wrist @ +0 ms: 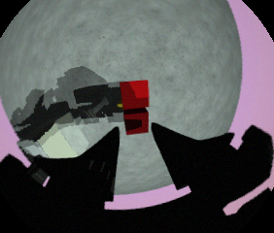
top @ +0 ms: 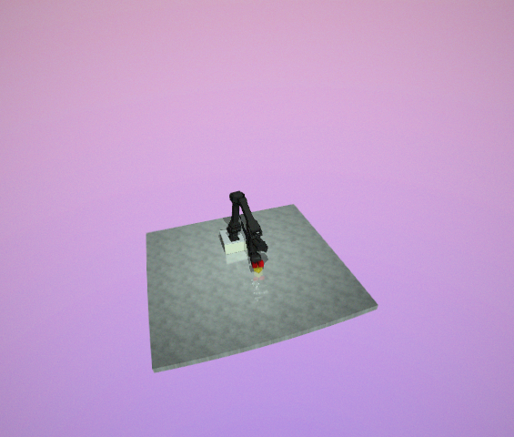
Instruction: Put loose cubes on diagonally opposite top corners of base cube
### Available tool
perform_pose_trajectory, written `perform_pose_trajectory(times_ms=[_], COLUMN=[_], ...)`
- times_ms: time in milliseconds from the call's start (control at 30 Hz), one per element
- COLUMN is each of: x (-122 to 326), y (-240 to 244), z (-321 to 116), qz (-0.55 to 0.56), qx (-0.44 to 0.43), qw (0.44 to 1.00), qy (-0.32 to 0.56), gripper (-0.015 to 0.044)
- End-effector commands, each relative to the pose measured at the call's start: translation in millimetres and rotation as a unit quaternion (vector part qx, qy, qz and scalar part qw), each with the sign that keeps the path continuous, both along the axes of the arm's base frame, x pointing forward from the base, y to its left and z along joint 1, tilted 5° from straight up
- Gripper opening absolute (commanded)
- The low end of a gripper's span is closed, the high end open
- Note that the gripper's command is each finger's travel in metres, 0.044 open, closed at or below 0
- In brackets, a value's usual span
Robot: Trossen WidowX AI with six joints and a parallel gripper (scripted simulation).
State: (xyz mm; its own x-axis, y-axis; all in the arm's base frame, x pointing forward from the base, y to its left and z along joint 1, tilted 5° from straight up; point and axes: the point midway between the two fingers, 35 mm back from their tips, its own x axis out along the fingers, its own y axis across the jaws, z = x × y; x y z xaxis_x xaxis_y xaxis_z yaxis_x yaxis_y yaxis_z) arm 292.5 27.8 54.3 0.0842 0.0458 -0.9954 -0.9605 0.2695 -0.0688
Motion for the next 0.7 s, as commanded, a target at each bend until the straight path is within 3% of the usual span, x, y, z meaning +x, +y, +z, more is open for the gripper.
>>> perform_pose_trajectory(times_ms=[0, 667], x=[2, 0], y=[0, -1], z=[8, 26], qz=[0.002, 0.002], qx=[0.001, 0.001], qw=[1.0, 1.0], qy=[-0.007, -0.008], gripper=[0.0205, 0.0205])
